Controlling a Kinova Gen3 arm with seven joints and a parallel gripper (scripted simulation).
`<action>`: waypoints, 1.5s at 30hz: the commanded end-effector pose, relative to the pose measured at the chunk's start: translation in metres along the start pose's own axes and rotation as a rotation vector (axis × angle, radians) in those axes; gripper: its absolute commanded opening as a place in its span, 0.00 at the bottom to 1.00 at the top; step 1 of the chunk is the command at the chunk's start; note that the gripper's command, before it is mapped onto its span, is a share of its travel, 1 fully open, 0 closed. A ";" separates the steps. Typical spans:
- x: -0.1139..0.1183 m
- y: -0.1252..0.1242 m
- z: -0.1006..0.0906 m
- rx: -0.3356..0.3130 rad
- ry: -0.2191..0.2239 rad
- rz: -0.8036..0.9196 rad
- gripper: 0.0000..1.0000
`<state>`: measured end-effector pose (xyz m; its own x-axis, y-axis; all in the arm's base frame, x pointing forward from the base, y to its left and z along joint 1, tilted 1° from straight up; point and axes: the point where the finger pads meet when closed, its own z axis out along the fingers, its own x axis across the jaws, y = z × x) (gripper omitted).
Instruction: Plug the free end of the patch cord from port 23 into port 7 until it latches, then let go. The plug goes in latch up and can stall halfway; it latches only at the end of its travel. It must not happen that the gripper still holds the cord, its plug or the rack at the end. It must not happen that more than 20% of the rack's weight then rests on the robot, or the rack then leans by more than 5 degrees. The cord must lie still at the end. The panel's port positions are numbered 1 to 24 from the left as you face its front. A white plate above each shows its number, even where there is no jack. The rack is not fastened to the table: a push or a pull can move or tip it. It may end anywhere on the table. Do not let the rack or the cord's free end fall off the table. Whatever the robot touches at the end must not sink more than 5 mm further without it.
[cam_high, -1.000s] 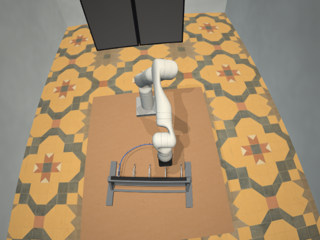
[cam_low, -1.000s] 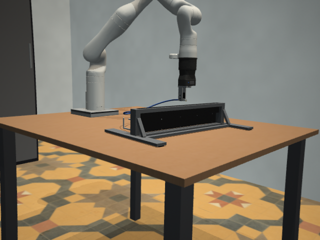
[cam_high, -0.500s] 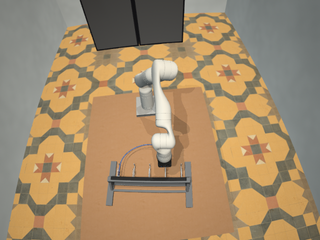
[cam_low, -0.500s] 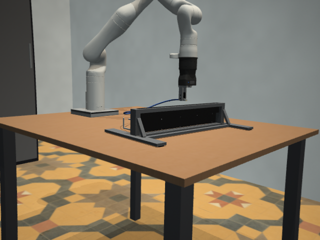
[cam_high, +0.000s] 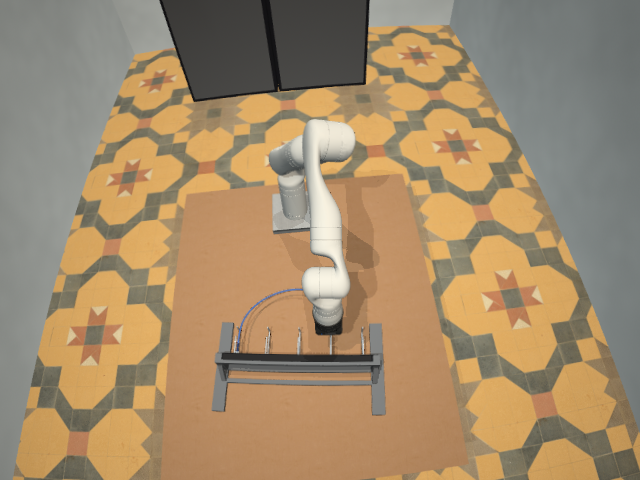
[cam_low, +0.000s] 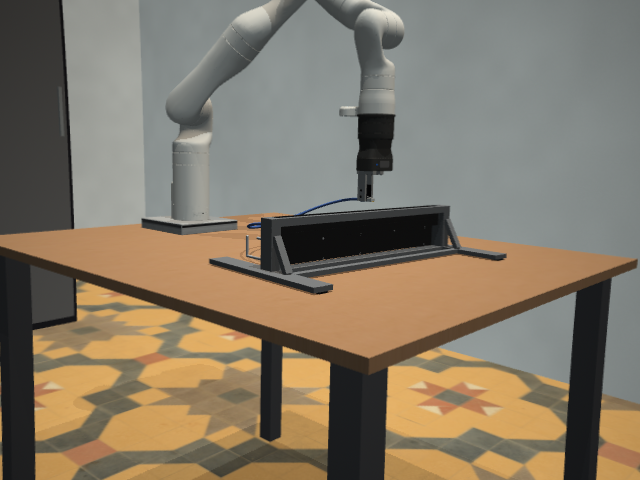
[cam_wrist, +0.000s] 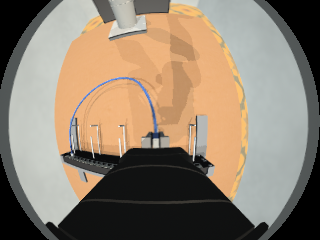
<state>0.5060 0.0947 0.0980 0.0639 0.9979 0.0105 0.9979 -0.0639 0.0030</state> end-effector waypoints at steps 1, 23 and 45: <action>-0.001 0.000 -0.001 0.003 0.002 0.019 0.00; -0.002 -0.002 0.001 0.012 0.004 0.026 0.00; -0.001 -0.003 0.002 0.016 0.006 0.028 0.00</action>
<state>0.5037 0.0933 0.0955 0.0752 0.9971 0.0122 0.9971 -0.0751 -0.0080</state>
